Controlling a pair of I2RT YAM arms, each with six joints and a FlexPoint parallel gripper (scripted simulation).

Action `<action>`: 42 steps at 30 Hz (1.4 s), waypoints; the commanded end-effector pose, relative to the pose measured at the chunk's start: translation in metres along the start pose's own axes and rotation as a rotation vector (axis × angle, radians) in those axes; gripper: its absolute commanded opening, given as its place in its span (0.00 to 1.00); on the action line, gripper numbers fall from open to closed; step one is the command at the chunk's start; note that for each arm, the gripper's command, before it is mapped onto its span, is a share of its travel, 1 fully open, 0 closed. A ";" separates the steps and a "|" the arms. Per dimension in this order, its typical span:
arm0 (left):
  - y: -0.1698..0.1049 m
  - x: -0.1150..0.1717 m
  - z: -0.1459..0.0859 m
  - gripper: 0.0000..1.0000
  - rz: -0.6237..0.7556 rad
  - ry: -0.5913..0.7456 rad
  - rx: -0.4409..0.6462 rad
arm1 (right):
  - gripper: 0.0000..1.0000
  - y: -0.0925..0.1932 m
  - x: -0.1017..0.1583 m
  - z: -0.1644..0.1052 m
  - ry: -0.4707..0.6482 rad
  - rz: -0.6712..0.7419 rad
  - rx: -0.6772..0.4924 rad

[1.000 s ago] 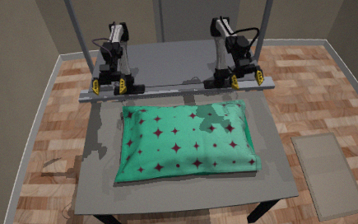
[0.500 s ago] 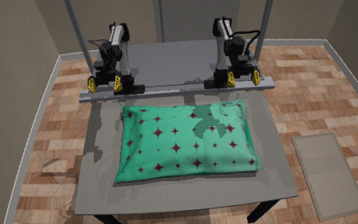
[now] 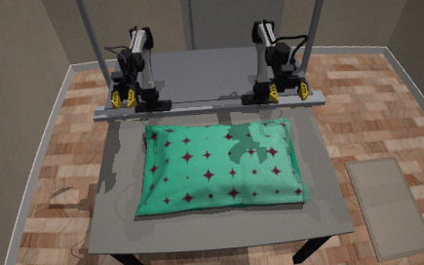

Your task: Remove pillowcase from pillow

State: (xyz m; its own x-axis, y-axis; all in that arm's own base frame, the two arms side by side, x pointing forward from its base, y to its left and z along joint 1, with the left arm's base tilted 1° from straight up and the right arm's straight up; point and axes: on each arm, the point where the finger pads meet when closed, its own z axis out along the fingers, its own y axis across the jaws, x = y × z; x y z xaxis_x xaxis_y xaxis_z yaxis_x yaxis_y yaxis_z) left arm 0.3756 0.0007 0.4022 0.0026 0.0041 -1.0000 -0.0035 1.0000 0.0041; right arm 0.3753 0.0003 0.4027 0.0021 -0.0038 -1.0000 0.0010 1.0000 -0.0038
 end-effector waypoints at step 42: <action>-0.005 -0.018 -0.002 1.00 -0.007 -0.036 0.021 | 0.40 -0.064 0.190 -0.020 1.020 0.091 -0.174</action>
State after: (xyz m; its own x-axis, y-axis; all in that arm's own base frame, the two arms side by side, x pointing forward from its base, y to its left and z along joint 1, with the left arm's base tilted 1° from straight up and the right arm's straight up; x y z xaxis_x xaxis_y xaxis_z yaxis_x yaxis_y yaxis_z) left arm 0.3754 0.0001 0.4024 0.0020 0.0041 -1.0000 -0.0002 1.0000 0.0041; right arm 0.3690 -0.0671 0.2280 -0.7805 0.0066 -0.6251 -0.0617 0.9942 0.0876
